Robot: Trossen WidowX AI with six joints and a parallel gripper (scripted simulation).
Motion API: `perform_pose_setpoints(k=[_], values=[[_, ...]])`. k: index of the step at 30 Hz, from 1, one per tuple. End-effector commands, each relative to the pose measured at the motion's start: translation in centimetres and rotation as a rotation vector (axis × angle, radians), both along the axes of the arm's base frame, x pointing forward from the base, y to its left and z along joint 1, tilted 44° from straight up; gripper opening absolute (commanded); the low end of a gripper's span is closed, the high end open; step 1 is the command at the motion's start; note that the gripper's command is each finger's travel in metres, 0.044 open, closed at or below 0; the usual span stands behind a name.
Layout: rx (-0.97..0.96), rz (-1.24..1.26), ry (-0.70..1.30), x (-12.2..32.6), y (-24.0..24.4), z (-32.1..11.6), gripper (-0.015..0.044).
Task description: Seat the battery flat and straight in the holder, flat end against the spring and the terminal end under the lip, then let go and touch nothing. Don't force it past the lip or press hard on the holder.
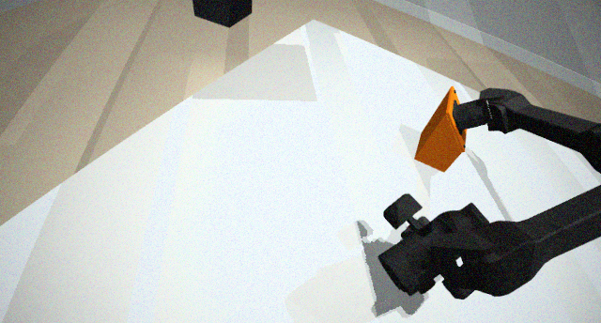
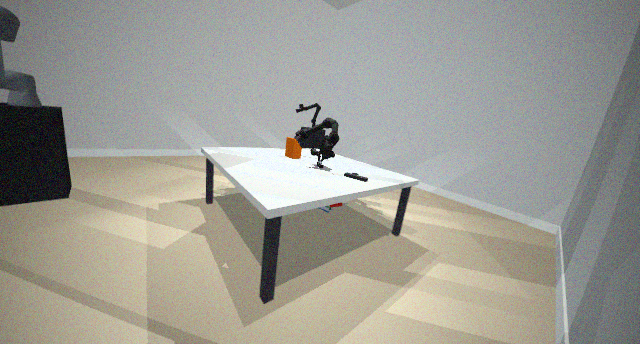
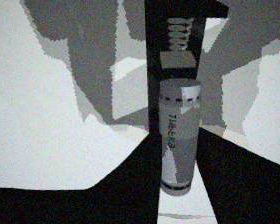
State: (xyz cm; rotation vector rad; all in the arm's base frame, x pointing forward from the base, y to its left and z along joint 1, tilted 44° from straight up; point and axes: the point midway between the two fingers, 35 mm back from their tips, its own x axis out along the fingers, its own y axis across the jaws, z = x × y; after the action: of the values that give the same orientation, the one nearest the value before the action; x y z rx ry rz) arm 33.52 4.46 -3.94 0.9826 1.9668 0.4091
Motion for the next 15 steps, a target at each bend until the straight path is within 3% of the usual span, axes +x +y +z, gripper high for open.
perform_pose_setpoints(k=[1,15], values=[[0.009,0.016,0.009,0.08,0.11,-0.21,0.0059],[0.044,0.060,0.053,0.28,0.36,-0.59,0.0059]])
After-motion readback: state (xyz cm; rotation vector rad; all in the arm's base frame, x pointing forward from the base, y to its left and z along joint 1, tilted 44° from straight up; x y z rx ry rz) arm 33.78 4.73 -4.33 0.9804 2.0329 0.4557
